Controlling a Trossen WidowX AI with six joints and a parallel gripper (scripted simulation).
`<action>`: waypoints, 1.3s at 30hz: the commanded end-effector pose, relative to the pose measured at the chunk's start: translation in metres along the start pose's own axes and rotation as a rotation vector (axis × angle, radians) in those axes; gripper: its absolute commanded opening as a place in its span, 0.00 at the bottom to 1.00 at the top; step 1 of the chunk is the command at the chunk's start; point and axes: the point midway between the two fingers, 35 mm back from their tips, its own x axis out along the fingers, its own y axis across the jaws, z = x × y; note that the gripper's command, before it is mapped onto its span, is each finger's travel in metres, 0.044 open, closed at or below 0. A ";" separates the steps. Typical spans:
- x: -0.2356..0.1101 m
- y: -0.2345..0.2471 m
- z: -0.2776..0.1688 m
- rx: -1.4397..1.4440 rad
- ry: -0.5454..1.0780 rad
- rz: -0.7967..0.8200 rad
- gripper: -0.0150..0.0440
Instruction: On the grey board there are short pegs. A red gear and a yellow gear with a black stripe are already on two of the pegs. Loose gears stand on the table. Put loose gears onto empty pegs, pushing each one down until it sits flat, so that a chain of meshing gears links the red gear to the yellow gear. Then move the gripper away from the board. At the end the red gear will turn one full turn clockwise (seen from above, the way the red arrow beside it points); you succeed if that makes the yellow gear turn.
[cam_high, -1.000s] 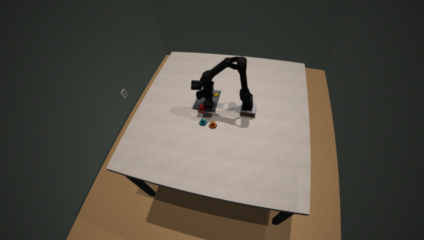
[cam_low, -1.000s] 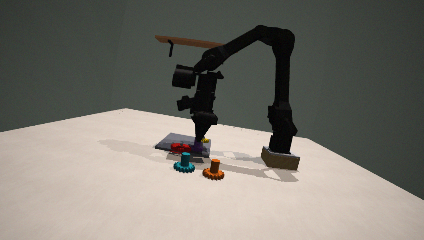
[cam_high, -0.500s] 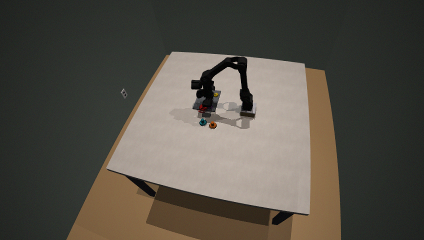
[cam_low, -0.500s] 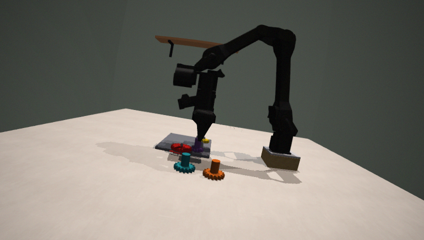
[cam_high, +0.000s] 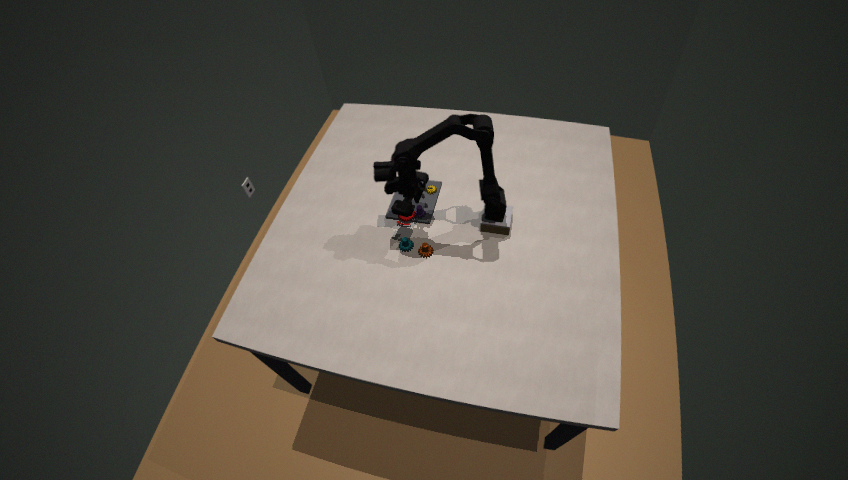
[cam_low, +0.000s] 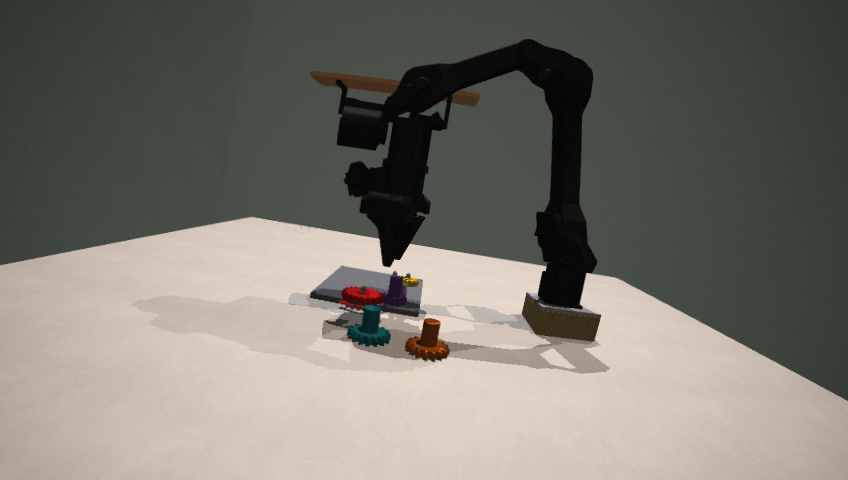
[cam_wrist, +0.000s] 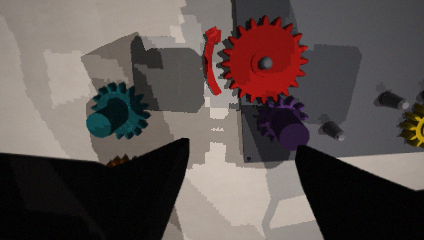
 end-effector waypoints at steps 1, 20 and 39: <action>-0.001 0.043 0.001 0.223 0.002 0.008 0.89; 0.000 0.107 -0.007 0.657 -0.005 0.011 1.00; 0.035 0.107 -0.007 0.657 -0.005 0.011 1.00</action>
